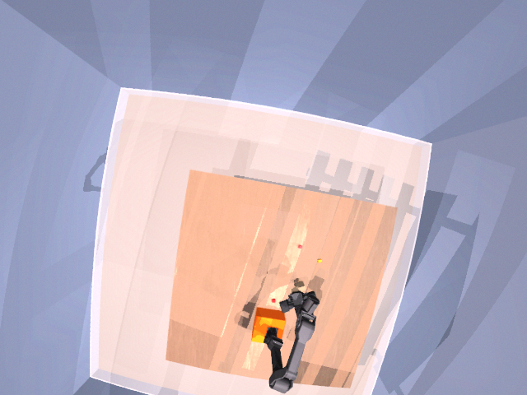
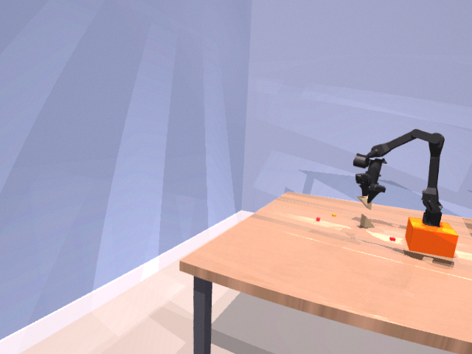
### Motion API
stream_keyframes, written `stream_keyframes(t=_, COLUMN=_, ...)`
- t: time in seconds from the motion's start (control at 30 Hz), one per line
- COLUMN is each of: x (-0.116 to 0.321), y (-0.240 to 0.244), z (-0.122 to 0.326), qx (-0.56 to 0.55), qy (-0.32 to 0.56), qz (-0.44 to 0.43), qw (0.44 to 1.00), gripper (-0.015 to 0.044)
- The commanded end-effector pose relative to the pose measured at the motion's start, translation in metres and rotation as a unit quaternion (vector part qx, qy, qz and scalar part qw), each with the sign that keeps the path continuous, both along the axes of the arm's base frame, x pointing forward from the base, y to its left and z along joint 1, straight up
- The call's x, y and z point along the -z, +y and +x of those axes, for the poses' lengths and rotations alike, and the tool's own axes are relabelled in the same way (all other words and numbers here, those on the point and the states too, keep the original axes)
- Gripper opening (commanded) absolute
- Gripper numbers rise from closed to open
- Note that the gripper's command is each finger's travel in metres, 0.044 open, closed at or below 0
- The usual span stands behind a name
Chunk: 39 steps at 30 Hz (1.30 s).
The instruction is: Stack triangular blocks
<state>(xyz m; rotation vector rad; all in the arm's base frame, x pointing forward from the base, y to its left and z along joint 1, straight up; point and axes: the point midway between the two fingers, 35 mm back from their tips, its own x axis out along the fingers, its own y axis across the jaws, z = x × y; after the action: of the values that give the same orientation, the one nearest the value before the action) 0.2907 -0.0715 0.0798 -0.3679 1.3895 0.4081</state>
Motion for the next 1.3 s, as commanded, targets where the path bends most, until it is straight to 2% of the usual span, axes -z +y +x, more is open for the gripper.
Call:
stream_keyframes(t=0.0, x=-0.006, y=-0.019, z=-0.011, qx=-0.005, qy=-0.005, qz=0.002, qw=1.000, gripper=0.0000)
stream_keyframes(t=0.8, x=-0.021, y=-0.097, z=-0.081, qx=-0.020, qy=-0.012, qz=0.009, qw=1.000, gripper=0.0000)
stream_keyframes(t=1.0, x=-0.018, y=-0.098, z=-0.081, qx=-0.020, qy=-0.012, qz=0.009, qw=1.000, gripper=0.0000)
stream_keyframes(t=1.27, x=0.012, y=-0.094, z=-0.068, qx=-0.018, qy=-0.012, qz=0.010, qw=1.000, gripper=0.0000)
